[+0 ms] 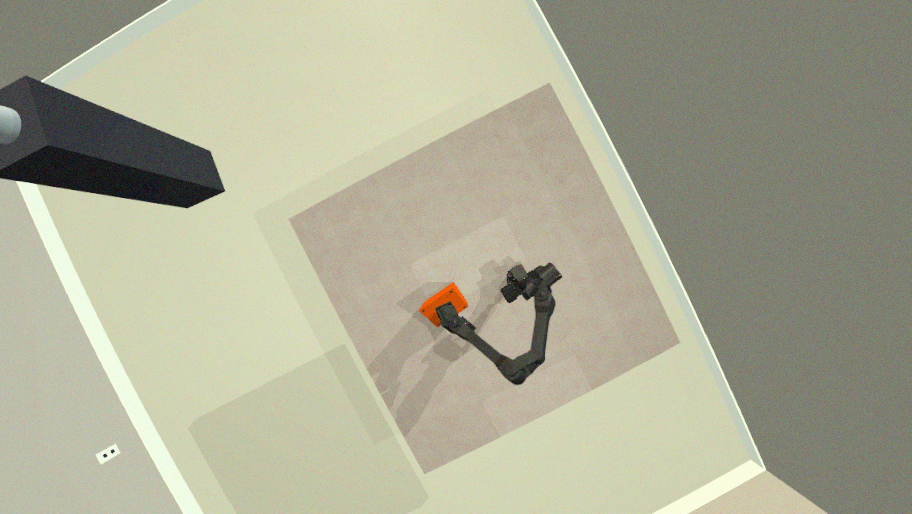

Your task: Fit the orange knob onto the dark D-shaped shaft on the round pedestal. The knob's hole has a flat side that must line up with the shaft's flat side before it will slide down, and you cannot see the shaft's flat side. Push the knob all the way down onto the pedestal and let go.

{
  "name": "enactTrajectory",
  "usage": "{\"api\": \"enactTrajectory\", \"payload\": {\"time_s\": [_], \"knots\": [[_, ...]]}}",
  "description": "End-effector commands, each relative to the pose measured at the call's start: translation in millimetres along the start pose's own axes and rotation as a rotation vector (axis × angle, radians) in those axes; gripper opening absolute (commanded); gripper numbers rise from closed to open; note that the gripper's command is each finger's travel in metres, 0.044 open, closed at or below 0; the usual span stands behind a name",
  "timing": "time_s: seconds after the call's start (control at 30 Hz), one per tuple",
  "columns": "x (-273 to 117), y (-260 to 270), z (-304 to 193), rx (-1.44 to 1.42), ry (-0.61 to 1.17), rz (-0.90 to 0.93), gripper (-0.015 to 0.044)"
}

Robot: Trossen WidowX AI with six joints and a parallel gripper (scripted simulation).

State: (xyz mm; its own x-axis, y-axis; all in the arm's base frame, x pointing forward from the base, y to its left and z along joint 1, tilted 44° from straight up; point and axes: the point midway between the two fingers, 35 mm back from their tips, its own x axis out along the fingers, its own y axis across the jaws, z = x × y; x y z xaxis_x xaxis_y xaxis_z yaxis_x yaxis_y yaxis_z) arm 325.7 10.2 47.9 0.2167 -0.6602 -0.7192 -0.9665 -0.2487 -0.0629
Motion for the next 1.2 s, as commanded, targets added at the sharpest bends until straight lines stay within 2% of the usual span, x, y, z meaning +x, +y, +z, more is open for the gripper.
{"api": "enactTrajectory", "payload": {"time_s": [0.0,0.6,0.87,1.17], "knots": [[-0.1,1.8,0.7,-0.113,-0.001,-0.002,0.0],[-0.9,4.3,0.9,-0.124,-0.001,-0.001,0.0],[0.0,1.0,0.2,-0.326,0.0,-0.002,0.0],[3.4,-3.6,-0.3,-0.333,0.0,-0.002,0.0]]}}
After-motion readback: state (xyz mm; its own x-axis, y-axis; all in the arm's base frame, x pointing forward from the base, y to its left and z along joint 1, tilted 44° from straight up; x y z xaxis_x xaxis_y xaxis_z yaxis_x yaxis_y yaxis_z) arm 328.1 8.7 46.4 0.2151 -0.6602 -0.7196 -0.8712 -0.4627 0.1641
